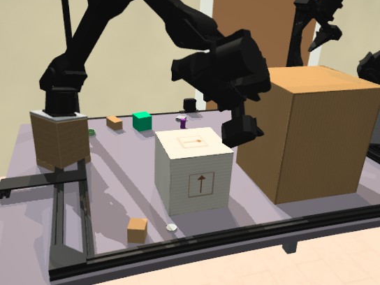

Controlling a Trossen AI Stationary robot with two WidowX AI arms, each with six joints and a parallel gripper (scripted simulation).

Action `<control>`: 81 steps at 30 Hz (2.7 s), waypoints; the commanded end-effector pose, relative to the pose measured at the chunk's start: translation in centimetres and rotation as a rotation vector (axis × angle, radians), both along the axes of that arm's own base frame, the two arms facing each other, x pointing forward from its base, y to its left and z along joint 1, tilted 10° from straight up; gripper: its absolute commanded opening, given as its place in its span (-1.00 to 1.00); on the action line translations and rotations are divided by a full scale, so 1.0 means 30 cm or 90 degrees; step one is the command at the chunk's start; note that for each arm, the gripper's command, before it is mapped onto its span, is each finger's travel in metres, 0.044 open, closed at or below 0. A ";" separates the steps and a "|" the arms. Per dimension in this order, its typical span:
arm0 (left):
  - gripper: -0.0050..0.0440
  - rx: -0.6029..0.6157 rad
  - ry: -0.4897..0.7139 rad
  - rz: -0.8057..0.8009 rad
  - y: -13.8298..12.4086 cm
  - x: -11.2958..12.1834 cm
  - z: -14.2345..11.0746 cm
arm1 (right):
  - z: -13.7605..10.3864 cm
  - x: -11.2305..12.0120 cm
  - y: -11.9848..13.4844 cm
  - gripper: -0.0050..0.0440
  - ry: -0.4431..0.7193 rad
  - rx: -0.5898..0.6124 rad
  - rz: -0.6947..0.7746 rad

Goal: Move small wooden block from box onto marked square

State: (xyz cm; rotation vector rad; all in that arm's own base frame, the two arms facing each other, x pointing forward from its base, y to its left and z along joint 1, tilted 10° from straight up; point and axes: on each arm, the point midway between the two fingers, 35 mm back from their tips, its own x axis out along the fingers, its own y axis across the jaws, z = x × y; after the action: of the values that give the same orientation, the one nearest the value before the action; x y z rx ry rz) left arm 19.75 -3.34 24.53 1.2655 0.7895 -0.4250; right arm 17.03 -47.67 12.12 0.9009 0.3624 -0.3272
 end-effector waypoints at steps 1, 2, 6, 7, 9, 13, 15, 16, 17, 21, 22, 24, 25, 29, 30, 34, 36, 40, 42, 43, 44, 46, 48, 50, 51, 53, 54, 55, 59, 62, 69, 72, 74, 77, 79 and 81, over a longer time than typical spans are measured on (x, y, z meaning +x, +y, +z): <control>0.84 0.033 0.003 -0.018 0.033 -0.048 0.027 | -0.009 -0.021 -0.012 0.84 -0.033 0.025 0.027; 0.84 0.050 0.008 -0.027 0.050 -0.070 0.032 | -0.006 -0.036 -0.017 0.84 -0.054 0.029 0.030; 0.84 0.092 0.019 -0.048 0.092 -0.127 0.043 | 0.005 -0.076 -0.038 0.84 -0.106 0.026 0.033; 0.84 0.098 0.021 -0.052 0.098 -0.135 0.044 | 0.006 -0.082 -0.040 0.84 -0.114 0.027 0.033; 0.84 0.111 0.025 -0.059 0.112 -0.154 0.047 | 0.010 -0.096 -0.046 0.84 -0.132 0.029 0.033; 0.84 0.135 0.033 -0.072 0.137 -0.188 0.052 | 0.016 -0.123 -0.055 0.84 -0.164 0.031 0.031; 0.84 0.145 0.036 -0.077 0.147 -0.201 0.053 | 0.019 -0.134 -0.059 0.84 -0.177 0.032 0.029; 0.84 0.145 0.036 -0.077 0.147 -0.201 0.053 | 0.019 -0.134 -0.059 0.84 -0.177 0.032 0.029; 0.84 0.145 0.036 -0.077 0.147 -0.201 0.053 | 0.019 -0.134 -0.059 0.84 -0.177 0.032 0.029; 0.84 0.167 0.043 -0.089 0.170 -0.233 0.056 | 0.026 -0.160 -0.067 0.84 -0.207 0.037 0.025; 0.84 0.170 0.044 -0.090 0.173 -0.237 0.057 | 0.026 -0.164 -0.068 0.84 -0.211 0.038 0.024; 0.84 0.174 0.045 -0.093 0.178 -0.243 0.057 | 0.028 -0.169 -0.068 0.84 -0.217 0.041 0.022; 0.84 0.175 0.046 -0.093 0.179 -0.244 0.057 | 0.028 -0.170 -0.068 0.84 -0.219 0.042 0.022; 0.84 0.175 0.046 -0.093 0.179 -0.245 0.057 | 0.028 -0.171 -0.068 0.84 -0.219 0.042 0.022; 0.84 0.175 0.046 -0.093 0.179 -0.245 0.057 | 0.028 -0.171 -0.068 0.84 -0.219 0.042 0.022; 0.84 0.175 0.046 -0.093 0.179 -0.245 0.057 | 0.028 -0.171 -0.068 0.84 -0.219 0.042 0.022; 0.84 0.175 0.046 -0.093 0.179 -0.245 0.057 | 0.028 -0.171 -0.068 0.84 -0.219 0.042 0.022; 0.84 0.175 0.046 -0.093 0.179 -0.245 0.057 | 0.028 -0.171 -0.068 0.84 -0.219 0.042 0.022; 0.84 0.175 0.046 -0.093 0.179 -0.245 0.057 | 0.028 -0.171 -0.068 0.84 -0.219 0.042 0.022; 0.84 0.175 0.046 -0.093 0.179 -0.245 0.057 | 0.028 -0.171 -0.068 0.84 -0.219 0.042 0.022; 0.84 0.175 0.046 -0.093 0.179 -0.245 0.057 | 0.028 -0.171 -0.068 0.84 -0.219 0.042 0.022; 0.84 0.175 0.046 -0.093 0.179 -0.245 0.057 | 0.028 -0.171 -0.068 0.84 -0.219 0.042 0.022; 0.84 0.175 0.046 -0.093 0.179 -0.245 0.057 | 0.028 -0.171 -0.068 0.84 -0.219 0.042 0.022; 0.84 0.175 0.046 -0.093 0.179 -0.245 0.057 | 0.028 -0.171 -0.068 0.84 -0.219 0.042 0.022; 0.84 0.175 0.046 -0.093 0.179 -0.245 0.057 | 0.028 -0.171 -0.068 0.84 -0.219 0.042 0.022; 0.84 0.175 0.046 -0.093 0.179 -0.245 0.057 | 0.028 -0.171 -0.068 0.84 -0.219 0.042 0.022; 0.84 0.175 0.046 -0.093 0.179 -0.245 0.057 | 0.028 -0.171 -0.068 0.84 -0.219 0.042 0.022; 0.84 0.175 0.046 -0.093 0.179 -0.245 0.057 | 0.028 -0.171 -0.068 0.84 -0.219 0.042 0.022; 0.84 0.175 0.046 -0.093 0.179 -0.245 0.057 | 0.028 -0.171 -0.068 0.84 -0.219 0.042 0.022; 0.84 0.175 0.046 -0.093 0.179 -0.245 0.057 | 0.028 -0.171 -0.068 0.84 -0.219 0.042 0.022; 0.84 0.175 0.046 -0.093 0.179 -0.245 0.057 | 0.028 -0.171 -0.068 0.84 -0.219 0.042 0.022; 0.84 0.175 0.046 -0.093 0.179 -0.245 0.057 | 0.028 -0.171 -0.068 0.84 -0.219 0.042 0.022; 0.84 0.175 0.046 -0.093 0.179 -0.245 0.057 | 0.028 -0.171 -0.068 0.84 -0.219 0.042 0.022; 0.84 0.175 0.046 -0.093 0.179 -0.245 0.057 | 0.028 -0.171 -0.068 0.84 -0.219 0.042 0.022; 0.84 0.175 0.046 -0.093 0.179 -0.245 0.057 | 0.028 -0.171 -0.068 0.84 -0.219 0.042 0.022; 0.84 0.175 0.046 -0.093 0.179 -0.245 0.057 | 0.028 -0.171 -0.068 0.84 -0.219 0.042 0.022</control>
State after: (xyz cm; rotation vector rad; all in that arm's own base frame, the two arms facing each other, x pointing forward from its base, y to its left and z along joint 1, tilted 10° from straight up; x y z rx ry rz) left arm 12.43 1.97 26.18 1.5723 0.8393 -0.4963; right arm 11.94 -49.68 13.06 0.9936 0.0720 -0.1262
